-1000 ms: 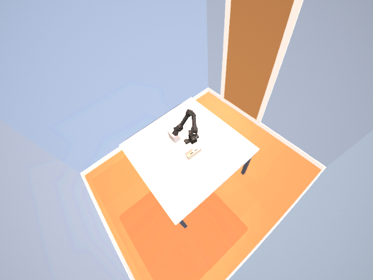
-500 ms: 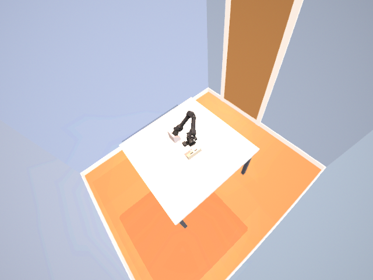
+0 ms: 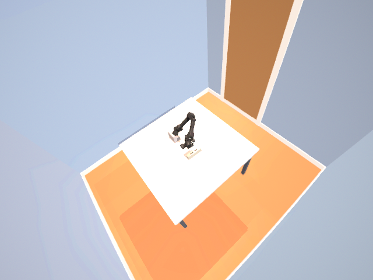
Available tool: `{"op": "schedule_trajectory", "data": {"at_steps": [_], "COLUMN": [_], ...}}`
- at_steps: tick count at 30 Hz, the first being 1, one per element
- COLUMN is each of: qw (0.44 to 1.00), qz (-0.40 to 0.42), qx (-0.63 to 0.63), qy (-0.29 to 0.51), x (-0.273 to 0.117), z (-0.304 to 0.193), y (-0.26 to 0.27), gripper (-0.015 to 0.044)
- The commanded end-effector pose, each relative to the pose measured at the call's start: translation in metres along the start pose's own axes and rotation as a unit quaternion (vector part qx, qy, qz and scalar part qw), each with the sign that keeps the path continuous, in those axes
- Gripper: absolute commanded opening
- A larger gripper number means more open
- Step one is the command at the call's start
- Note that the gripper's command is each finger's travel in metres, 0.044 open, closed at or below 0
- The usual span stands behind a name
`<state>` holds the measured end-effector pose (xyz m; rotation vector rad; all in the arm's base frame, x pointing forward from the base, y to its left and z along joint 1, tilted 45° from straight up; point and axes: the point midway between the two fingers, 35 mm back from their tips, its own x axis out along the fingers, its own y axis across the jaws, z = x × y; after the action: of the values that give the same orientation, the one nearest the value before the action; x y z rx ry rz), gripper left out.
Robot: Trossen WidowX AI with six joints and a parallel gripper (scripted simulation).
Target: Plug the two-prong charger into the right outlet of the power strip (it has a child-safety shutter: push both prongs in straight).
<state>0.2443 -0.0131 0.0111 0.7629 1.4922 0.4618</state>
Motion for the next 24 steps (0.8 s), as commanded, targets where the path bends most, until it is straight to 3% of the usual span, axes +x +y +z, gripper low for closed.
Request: {"op": "schedule_trajectory", "data": {"at_steps": [1, 24], "qw": [1.0, 1.0], "qz": [-0.002, -0.002], "qx": [-0.006, -0.017], "qy": [-0.002, -0.002], "x": [0.002, 0.006], "z": [0.0, 0.017], "y": [-0.01, -0.024], "gripper": [0.0, 0.0]}}
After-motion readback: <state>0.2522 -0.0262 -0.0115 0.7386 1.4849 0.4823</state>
